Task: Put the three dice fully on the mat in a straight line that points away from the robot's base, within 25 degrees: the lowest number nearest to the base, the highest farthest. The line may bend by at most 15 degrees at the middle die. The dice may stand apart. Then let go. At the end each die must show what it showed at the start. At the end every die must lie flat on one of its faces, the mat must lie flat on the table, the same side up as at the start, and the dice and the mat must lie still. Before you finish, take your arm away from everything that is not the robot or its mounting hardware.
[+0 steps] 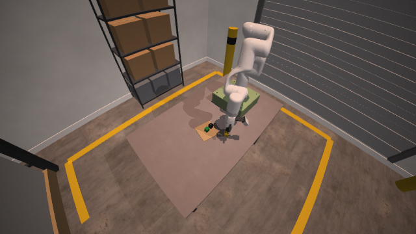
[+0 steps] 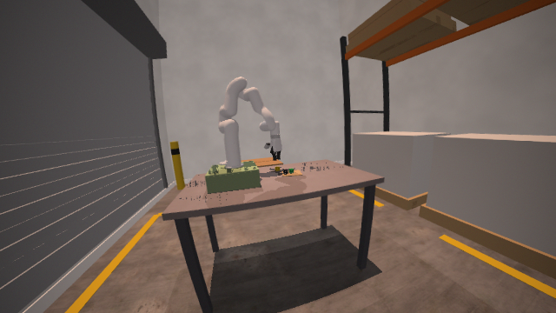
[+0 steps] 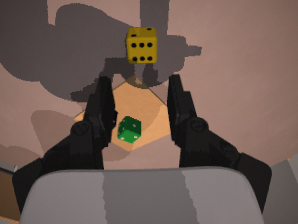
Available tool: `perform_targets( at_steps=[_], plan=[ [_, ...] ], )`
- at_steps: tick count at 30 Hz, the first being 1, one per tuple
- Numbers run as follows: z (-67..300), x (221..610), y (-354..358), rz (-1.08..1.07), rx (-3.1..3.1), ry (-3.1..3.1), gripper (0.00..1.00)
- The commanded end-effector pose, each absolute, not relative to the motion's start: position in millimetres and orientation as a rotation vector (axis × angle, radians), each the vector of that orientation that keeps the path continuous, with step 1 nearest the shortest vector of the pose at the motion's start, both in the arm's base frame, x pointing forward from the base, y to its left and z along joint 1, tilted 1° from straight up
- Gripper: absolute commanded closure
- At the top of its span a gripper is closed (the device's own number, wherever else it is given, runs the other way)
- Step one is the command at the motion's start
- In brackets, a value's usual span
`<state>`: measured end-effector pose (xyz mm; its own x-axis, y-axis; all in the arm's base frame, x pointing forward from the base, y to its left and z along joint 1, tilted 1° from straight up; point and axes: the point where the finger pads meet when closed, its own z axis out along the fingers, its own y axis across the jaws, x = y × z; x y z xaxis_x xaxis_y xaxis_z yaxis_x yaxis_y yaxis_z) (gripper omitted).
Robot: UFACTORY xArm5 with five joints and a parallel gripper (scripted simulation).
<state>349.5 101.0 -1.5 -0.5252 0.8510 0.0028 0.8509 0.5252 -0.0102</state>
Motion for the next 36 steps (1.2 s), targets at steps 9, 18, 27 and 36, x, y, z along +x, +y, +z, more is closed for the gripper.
perform_targets(
  at_steps=[9, 18, 27, 36],
  plan=[
    [-0.6, 350.7, 101.4, 0.008, -1.528, -2.739, 0.53],
    [-0.6, 350.7, 101.4, 0.008, -1.528, -2.739, 0.53],
    [-1.3, 350.7, 101.4, 0.008, -1.528, -2.739, 0.53],
    [-5.3, 350.6, 101.3, 0.008, -1.528, -2.739, 0.53]
  ],
)
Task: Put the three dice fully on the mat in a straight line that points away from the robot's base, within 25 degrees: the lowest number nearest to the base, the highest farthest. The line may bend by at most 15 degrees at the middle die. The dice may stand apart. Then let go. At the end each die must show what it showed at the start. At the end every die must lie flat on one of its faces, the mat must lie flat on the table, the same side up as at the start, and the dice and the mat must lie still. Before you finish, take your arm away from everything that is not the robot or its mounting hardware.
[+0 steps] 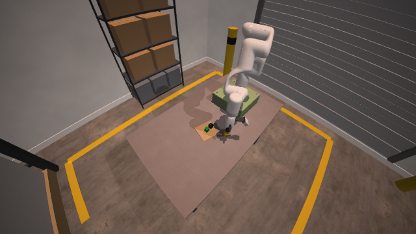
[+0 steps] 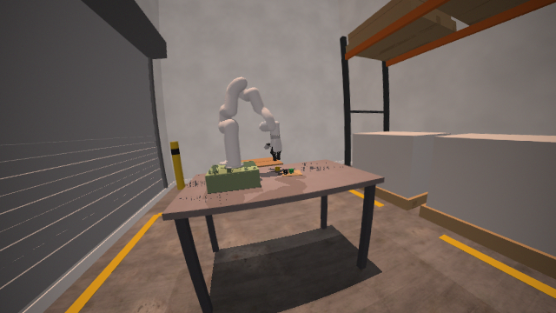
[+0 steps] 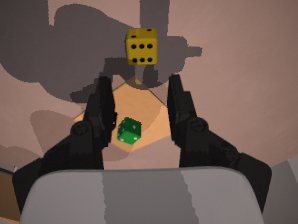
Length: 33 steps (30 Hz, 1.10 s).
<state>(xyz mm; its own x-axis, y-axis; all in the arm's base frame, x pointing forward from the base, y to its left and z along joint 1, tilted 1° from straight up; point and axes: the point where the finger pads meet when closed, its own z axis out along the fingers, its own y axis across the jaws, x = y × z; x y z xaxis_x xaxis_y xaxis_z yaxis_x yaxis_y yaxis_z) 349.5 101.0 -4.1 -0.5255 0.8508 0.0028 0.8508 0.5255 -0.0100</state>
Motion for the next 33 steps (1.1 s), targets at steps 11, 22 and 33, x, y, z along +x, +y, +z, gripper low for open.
perform_targets(
  at_steps=[11, 22, 33],
  plan=[
    [-19.0, 350.3, 101.2, 0.009, -1.528, -2.739, 0.53],
    [-33.2, 350.2, 101.3, 0.009, -1.528, -2.739, 0.53],
    [-45.0, 350.1, 101.3, 0.009, -1.528, -2.739, 0.53]
  ],
)
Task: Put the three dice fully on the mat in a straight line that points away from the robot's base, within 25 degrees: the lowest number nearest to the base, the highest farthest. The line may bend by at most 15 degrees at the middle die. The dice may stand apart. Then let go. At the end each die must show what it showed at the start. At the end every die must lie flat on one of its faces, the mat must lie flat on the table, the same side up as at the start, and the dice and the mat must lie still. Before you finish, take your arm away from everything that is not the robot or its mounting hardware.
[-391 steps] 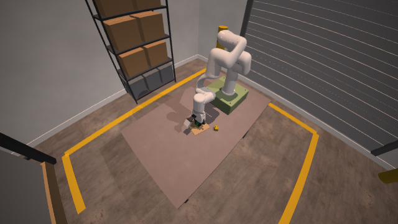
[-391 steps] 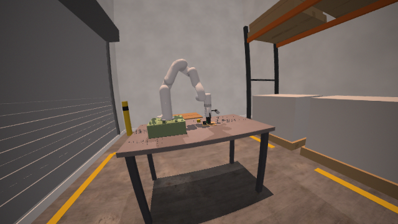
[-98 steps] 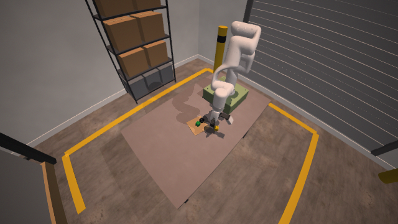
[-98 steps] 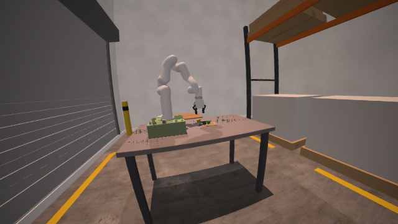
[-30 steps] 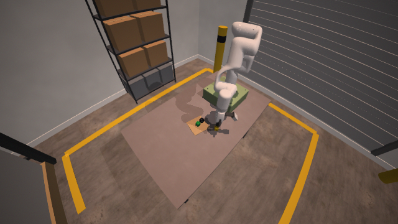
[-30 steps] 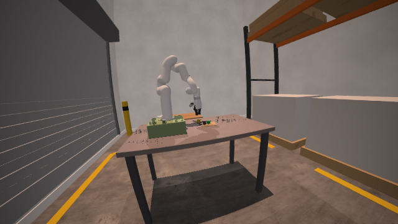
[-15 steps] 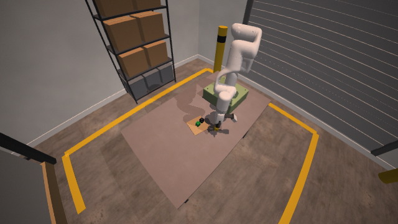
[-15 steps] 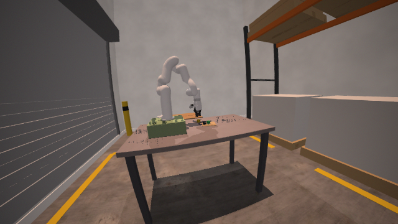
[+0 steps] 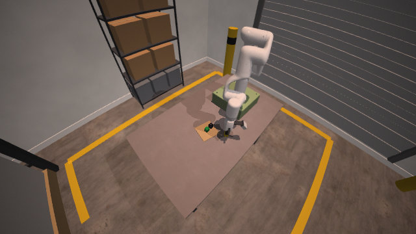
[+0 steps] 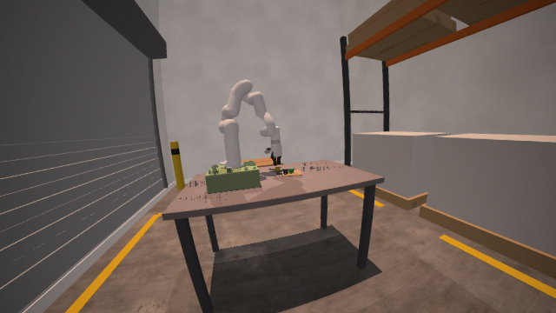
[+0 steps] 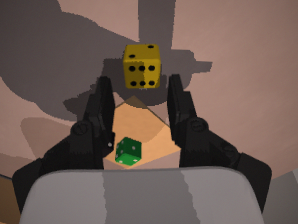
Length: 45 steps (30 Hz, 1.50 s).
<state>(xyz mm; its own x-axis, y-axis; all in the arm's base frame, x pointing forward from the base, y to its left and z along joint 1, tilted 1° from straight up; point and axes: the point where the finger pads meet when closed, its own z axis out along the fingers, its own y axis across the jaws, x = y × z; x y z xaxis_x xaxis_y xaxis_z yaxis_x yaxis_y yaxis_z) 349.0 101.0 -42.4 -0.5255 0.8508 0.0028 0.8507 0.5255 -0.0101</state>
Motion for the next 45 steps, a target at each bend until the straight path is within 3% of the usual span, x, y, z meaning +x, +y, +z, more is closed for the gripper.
perform_targets(
  at_steps=[1, 45],
  plan=[
    [-46.0, 350.1, 101.4, 0.009, -1.528, -2.739, 0.53],
    [-52.1, 350.0, 101.4, 0.009, -1.528, -2.739, 0.53]
  ],
)
